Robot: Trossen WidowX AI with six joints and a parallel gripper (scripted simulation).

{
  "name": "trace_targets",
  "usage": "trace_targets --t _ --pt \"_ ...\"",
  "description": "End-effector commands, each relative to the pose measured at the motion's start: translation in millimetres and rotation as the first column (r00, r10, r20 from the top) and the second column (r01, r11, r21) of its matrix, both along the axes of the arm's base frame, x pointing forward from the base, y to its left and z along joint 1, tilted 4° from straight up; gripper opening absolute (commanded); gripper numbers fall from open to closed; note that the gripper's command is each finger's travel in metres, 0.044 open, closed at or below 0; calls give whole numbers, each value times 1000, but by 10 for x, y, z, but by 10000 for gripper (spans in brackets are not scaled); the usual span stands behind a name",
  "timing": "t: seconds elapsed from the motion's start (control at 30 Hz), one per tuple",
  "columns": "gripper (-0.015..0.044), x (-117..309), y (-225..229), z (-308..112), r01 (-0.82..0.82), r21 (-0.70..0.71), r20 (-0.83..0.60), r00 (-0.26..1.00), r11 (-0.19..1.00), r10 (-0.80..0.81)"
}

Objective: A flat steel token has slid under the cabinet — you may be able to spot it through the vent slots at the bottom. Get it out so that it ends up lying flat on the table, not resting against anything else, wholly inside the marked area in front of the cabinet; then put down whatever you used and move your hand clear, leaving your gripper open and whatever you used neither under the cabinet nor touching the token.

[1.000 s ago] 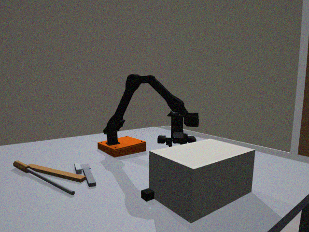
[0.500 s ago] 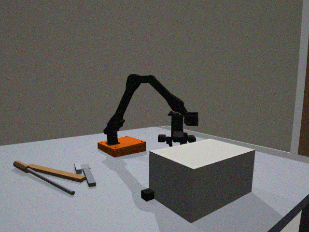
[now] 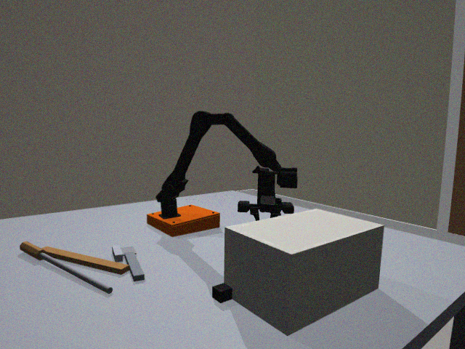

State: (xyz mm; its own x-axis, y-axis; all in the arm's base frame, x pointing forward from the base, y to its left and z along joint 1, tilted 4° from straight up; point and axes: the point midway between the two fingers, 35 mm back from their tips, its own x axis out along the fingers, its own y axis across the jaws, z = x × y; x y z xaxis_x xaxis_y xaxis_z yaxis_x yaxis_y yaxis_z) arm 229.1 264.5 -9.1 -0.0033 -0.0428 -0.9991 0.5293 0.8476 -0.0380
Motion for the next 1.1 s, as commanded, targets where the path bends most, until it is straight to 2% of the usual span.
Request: trace_targets --t 0.0,0.43,1.07 --pt "0 -58 36 9 1 2 3 1000 1000 -1" --pt "0 -215 130 6 1 2 1 1000 1000 -1" --pt "0 -226 252 3 2 3 1 1000 1000 -2"
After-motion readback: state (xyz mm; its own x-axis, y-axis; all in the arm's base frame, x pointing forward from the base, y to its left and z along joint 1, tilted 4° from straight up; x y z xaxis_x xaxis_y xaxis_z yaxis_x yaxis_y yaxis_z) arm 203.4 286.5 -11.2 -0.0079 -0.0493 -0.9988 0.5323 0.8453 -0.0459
